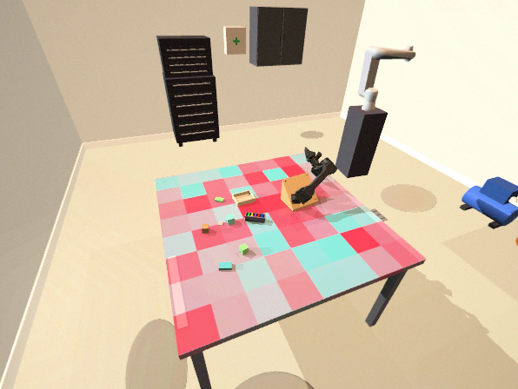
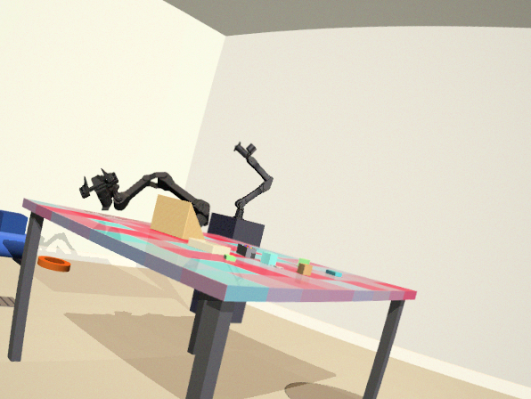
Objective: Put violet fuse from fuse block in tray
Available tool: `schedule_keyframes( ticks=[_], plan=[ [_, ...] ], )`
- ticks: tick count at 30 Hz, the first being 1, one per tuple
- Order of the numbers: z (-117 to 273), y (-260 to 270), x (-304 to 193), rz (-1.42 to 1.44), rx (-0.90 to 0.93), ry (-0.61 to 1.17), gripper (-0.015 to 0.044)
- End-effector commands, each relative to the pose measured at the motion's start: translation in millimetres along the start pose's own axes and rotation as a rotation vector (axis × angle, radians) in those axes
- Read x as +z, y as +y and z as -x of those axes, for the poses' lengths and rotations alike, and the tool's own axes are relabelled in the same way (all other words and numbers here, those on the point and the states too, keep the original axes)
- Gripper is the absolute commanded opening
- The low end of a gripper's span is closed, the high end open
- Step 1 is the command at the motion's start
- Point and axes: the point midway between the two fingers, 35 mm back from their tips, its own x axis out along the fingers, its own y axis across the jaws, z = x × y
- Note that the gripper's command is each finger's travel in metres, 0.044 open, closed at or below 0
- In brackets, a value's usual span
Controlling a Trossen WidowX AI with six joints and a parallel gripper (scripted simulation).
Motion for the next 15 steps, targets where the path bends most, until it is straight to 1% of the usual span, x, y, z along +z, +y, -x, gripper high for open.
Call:
schedule_keyframes(
  ticks=[1,3,8,12,13,15],
  plan=[
    [-1.3,0.1,-0.6,-0.006,-0.004,-0.001,0.0374],
    [-15.1,2.7,-6.3,-0.047,-0.034,0.004,0.0321],
    [-83.9,41.8,-32.4,0.035,-0.003,0.164,0.019],
    [-133.9,81.0,-64.8,0.12,0.037,0.305,0.0085],
    [-145.7,92.0,-74.8,0.143,0.049,0.343,0.0074],
    [-167.0,114.9,-96.6,0.191,0.075,0.419,0.0074]
  ],
)
